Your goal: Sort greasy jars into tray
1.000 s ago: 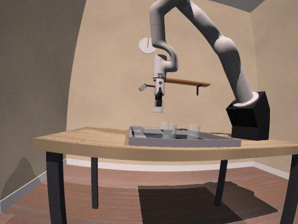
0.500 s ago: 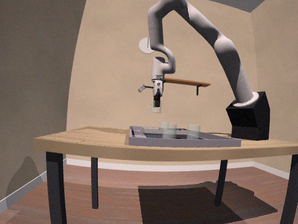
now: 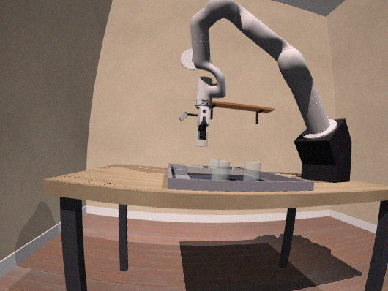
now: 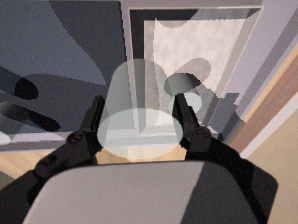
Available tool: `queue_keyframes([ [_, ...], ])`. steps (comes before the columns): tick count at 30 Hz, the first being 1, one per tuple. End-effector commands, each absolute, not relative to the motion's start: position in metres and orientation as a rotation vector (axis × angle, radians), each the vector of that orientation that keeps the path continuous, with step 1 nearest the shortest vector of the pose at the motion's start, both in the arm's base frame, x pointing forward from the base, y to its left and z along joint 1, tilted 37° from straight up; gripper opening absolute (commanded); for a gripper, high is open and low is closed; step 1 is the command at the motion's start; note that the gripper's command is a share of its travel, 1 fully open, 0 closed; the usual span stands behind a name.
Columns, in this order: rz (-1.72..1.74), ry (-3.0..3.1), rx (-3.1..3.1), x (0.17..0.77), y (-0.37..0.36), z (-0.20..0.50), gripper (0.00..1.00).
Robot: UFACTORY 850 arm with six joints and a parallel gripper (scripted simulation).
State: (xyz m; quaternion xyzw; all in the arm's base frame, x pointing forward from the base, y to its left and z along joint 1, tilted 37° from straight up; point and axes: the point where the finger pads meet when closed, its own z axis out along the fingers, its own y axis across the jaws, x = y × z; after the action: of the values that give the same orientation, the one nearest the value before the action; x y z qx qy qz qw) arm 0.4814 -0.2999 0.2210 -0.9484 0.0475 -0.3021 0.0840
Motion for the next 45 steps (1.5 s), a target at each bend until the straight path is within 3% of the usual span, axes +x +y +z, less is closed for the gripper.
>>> queue_keyframes([
  [1,-0.903,0.141,-2.830,0.482,-0.307,0.221,0.00],
  [27,-0.903,0.141,-2.830,0.483,-0.385,0.209,0.00],
  [45,-0.903,0.141,-2.830,0.499,-0.382,0.188,0.00],
])
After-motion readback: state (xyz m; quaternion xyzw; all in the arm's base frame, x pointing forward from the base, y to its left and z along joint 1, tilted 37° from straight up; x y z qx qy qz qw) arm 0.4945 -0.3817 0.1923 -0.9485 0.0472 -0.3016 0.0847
